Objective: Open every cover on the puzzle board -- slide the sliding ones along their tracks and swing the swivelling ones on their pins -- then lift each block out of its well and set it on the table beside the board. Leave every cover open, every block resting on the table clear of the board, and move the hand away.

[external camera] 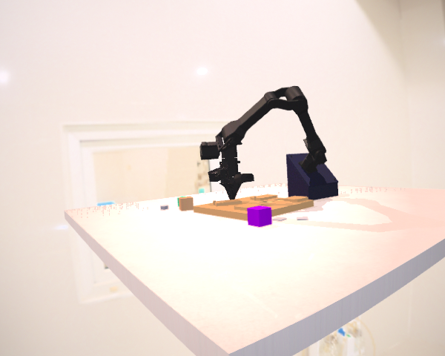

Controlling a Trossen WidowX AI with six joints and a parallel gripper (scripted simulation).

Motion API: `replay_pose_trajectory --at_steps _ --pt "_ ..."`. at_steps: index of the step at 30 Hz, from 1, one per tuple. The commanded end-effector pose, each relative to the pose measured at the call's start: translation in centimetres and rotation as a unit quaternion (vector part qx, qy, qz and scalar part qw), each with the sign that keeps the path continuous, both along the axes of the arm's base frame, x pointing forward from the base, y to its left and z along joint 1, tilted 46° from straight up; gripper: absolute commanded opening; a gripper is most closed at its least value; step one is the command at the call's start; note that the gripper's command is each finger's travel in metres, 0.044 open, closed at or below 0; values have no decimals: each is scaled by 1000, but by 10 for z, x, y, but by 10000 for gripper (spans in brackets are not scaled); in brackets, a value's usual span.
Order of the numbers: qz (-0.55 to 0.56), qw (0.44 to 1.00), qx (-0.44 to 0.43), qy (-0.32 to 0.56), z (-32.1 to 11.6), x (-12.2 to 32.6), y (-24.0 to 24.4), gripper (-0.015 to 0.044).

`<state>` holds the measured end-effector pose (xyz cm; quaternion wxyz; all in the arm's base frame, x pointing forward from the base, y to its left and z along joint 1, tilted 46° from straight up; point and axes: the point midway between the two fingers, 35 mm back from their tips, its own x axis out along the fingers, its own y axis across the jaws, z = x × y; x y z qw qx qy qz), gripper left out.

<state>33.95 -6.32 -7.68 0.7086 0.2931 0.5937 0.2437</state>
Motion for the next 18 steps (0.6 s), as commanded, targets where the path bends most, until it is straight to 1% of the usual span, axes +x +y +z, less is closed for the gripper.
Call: replay_pose_trajectory --at_steps 1,18 --pt "-1 1000 2 0 4 0 5 0" --pt "-1 1000 3 1 18 3 18 0"
